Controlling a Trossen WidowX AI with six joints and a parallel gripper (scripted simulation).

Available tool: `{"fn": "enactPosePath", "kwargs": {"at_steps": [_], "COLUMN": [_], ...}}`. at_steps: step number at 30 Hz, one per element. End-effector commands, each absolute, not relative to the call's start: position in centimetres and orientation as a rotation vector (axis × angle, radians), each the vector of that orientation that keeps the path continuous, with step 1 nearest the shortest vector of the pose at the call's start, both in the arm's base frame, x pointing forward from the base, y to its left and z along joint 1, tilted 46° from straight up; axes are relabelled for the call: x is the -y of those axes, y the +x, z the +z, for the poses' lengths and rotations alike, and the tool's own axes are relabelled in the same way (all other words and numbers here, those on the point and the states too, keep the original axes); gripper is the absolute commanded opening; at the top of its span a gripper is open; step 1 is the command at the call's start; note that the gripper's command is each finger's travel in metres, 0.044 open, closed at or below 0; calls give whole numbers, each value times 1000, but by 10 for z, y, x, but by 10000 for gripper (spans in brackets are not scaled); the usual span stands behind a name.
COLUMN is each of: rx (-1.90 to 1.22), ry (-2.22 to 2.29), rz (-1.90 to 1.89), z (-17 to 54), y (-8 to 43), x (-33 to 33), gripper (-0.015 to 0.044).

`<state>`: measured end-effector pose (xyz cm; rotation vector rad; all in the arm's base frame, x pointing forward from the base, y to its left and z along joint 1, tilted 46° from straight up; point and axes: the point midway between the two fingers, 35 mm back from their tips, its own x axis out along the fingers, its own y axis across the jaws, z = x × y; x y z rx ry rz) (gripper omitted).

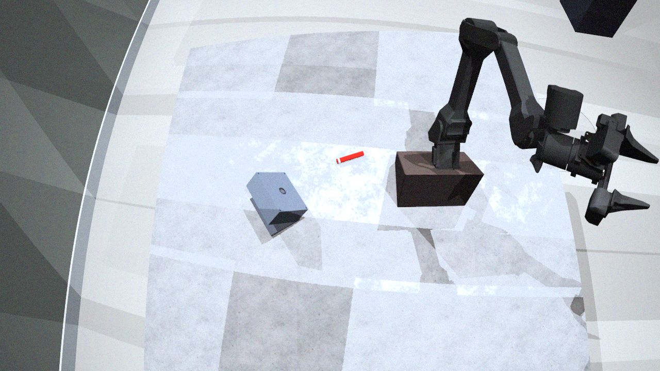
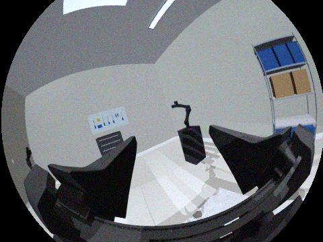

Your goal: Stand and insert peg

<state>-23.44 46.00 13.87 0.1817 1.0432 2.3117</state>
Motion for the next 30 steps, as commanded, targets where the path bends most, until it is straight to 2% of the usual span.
{"fn": "enactPosePath", "kwargs": {"at_steps": [1, 2, 10, 21, 30], "rx": [-1041, -1036, -962, -931, -903], "ry": [182, 181, 160, 161, 92], "rz": [2306, 2289, 2026, 1733, 1440], "z": [138, 137, 118, 104, 81], "y": [-233, -228, -143, -52, 42], "x": [-461, -464, -495, -503, -488], "gripper": [426, 440, 440, 440, 440]}}
